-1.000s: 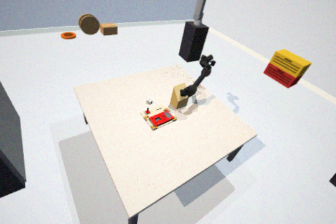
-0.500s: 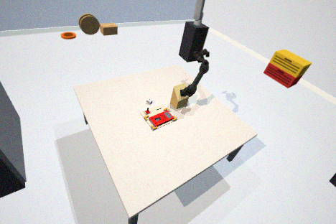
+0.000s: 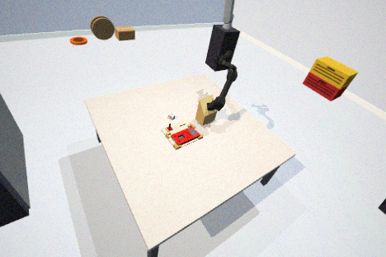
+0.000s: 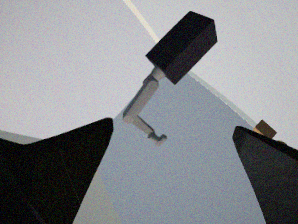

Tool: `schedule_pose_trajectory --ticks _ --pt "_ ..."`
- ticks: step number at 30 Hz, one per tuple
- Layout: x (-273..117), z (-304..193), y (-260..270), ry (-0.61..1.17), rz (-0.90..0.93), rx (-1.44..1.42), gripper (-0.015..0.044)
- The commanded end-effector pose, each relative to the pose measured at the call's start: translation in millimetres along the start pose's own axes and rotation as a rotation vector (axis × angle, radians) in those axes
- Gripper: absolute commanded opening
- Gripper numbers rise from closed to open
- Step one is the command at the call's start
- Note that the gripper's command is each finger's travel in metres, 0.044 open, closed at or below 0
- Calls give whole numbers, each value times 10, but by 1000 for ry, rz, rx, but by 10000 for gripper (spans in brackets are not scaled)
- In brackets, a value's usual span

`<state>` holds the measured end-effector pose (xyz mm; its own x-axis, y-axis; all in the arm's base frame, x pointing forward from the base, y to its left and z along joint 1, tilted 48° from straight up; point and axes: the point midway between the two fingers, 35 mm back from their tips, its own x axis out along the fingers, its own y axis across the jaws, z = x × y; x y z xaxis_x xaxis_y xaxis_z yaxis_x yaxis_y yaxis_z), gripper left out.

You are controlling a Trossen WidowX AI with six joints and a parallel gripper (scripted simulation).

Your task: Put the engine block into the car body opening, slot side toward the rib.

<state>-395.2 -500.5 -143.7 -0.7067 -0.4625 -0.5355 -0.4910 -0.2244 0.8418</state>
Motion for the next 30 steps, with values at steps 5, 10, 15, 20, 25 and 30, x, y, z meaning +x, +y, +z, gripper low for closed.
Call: schedule_pose_trajectory --ticks 5,10,15,20,25,30 --pt "-224 -492 -350 101 -93 -244 440" --pt "-391 -778 -574 169 -140 -396 440" --pt "-579 -1039 -808 244 -184 -545 440" --pt "-786 -1275 -1046 322 -222 -694 440" --pt "-1008 -1494 -1273 404 -250 -844 440" --pt "-1245 -1687 -1501 490 -273 -992 440"
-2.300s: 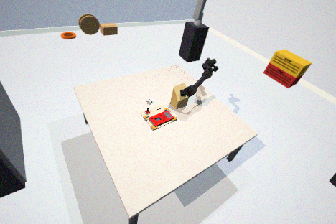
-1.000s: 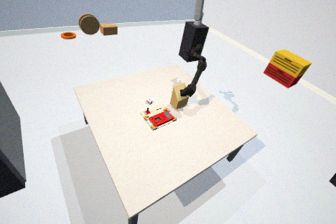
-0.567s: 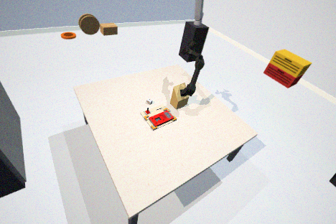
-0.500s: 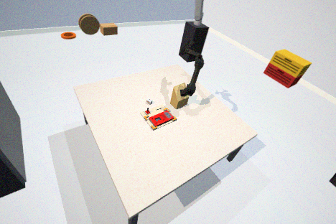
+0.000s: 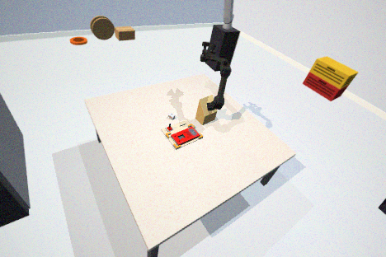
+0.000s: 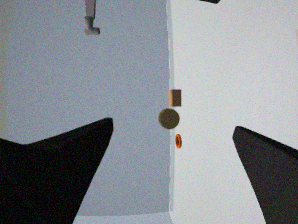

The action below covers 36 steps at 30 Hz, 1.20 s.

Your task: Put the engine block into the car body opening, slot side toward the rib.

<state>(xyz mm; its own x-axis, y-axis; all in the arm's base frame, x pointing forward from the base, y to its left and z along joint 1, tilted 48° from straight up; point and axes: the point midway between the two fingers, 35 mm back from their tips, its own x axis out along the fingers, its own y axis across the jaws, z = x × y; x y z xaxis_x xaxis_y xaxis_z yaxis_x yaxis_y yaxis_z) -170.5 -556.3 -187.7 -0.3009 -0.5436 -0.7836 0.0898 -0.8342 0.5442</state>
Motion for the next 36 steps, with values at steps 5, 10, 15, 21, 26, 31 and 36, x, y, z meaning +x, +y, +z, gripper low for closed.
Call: schedule_pose_trajectory --ticks 5,10,15,21,26,31,36 --pt "-142 -604 -51 127 -36 -248 440" --pt "-253 -967 -103 206 -49 -400 440" --pt "-381 -1314 -177 285 -57 -550 440" --pt "-554 -1699 -286 379 -59 -728 440" --pt "-702 -1974 -372 452 -52 -870 440" --pt "-866 -2239 -476 526 -41 -1011 440" --pt "-1057 -2508 -605 603 -30 -1153 440"
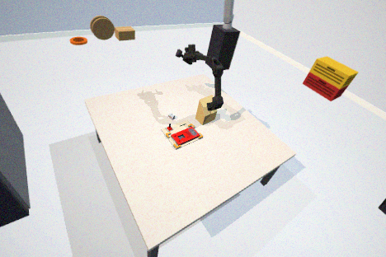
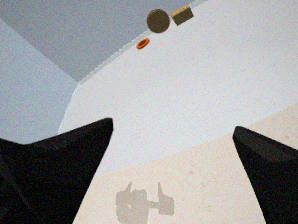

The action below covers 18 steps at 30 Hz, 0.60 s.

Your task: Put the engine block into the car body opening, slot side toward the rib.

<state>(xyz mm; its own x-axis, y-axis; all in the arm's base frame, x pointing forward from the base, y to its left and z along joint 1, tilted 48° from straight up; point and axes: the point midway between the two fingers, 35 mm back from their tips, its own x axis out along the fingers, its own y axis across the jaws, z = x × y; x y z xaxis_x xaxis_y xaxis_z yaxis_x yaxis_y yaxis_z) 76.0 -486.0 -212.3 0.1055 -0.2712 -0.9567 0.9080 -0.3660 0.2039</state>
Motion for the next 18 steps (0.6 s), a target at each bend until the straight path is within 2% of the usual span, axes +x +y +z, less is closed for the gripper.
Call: schedule_pose_trajectory --ticks 1,18 --pt "-19 -259 148 63 7 -120 440" --pt "-179 -1333 648 310 82 -639 440"
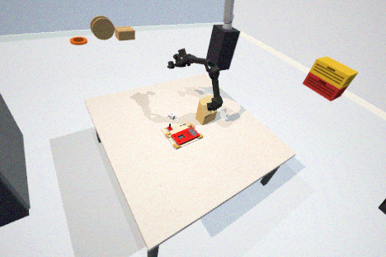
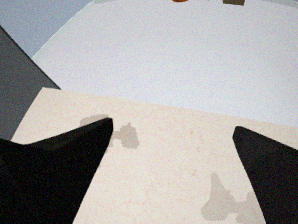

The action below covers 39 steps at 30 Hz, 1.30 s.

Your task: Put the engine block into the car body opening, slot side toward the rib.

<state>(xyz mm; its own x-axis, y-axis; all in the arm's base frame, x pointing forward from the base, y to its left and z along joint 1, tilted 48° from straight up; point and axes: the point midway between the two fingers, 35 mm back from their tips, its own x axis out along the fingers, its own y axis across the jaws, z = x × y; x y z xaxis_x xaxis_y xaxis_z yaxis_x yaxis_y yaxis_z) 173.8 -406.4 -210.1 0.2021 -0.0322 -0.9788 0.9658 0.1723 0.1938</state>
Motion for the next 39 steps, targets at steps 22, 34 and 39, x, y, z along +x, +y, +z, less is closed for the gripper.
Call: schedule_pose_trajectory --ticks 22,34,39 --pt "-50 -1312 1085 349 185 -765 440" --pt "-197 -1966 1443 492 329 -1117 440" --pt "-280 -2251 1559 551 400 -1260 440"
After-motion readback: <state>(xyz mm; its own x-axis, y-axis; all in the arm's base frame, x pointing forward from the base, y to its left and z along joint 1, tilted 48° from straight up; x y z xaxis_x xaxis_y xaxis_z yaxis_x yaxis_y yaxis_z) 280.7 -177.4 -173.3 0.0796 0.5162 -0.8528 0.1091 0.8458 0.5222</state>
